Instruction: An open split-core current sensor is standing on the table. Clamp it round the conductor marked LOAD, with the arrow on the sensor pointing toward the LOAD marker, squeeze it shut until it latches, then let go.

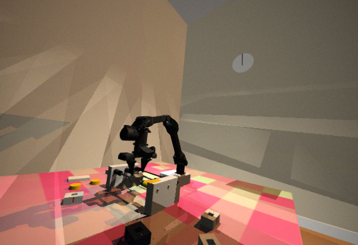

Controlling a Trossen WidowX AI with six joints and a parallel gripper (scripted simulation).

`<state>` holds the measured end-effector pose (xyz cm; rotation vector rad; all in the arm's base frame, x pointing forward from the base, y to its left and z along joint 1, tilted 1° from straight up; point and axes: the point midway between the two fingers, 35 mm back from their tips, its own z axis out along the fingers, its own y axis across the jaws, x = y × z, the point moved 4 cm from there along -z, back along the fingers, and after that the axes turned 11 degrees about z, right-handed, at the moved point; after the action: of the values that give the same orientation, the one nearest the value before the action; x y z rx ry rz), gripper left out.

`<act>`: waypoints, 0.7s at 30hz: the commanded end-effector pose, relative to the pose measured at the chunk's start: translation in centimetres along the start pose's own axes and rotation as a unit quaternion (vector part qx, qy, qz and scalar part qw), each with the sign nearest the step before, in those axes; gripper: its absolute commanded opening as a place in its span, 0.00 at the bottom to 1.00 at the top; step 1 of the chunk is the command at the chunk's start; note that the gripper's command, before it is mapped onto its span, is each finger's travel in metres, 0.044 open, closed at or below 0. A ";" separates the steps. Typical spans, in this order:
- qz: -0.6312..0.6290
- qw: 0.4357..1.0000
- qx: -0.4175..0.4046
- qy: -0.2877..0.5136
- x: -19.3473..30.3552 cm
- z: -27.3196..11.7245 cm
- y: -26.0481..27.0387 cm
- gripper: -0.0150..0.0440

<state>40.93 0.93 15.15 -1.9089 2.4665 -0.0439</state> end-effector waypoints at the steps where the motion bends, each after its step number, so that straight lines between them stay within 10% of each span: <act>1: 0.000 1.000 0.002 0.000 0.0 -0.1 -0.1 0.25; 12: 0.000 1.000 0.002 0.000 0.0 -0.1 -0.1 0.25; 21: 0.000 1.000 0.002 0.000 0.0 -0.1 -0.1 0.65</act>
<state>40.93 0.93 15.15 -1.9089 2.4665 -0.0439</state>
